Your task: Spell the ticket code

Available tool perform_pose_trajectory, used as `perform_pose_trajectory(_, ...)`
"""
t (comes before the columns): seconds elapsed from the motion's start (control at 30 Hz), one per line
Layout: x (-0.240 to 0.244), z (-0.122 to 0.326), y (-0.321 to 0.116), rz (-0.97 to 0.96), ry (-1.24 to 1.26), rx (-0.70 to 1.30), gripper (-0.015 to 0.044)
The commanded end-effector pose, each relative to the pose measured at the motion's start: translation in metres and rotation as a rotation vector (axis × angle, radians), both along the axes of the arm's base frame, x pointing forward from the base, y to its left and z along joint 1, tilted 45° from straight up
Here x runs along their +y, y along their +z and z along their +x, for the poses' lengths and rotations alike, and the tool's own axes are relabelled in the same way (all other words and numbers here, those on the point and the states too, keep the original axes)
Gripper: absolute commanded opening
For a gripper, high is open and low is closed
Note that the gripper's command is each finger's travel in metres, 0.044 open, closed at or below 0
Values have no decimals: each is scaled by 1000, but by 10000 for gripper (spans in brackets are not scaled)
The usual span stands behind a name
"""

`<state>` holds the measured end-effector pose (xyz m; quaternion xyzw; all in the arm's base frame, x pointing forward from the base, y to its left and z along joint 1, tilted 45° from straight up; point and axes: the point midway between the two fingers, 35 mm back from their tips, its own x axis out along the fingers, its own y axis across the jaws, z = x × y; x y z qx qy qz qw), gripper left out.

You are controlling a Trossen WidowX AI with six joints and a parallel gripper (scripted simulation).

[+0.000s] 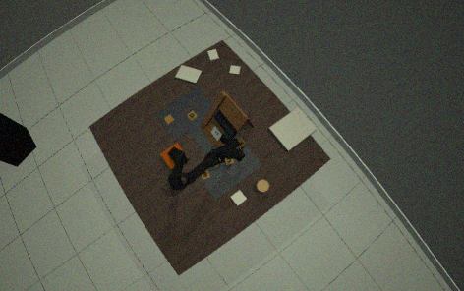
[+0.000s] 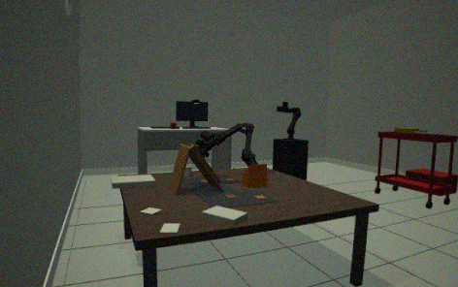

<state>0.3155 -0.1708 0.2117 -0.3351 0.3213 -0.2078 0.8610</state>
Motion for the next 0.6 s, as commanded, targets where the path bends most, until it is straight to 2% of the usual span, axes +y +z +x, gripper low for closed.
perform_pose_trajectory(0.0, 1, 0, -3, 3, -5, -1, 0)
perform_pose_trajectory(0.57, 6, 1, -9, 3, -5, -1, 0)
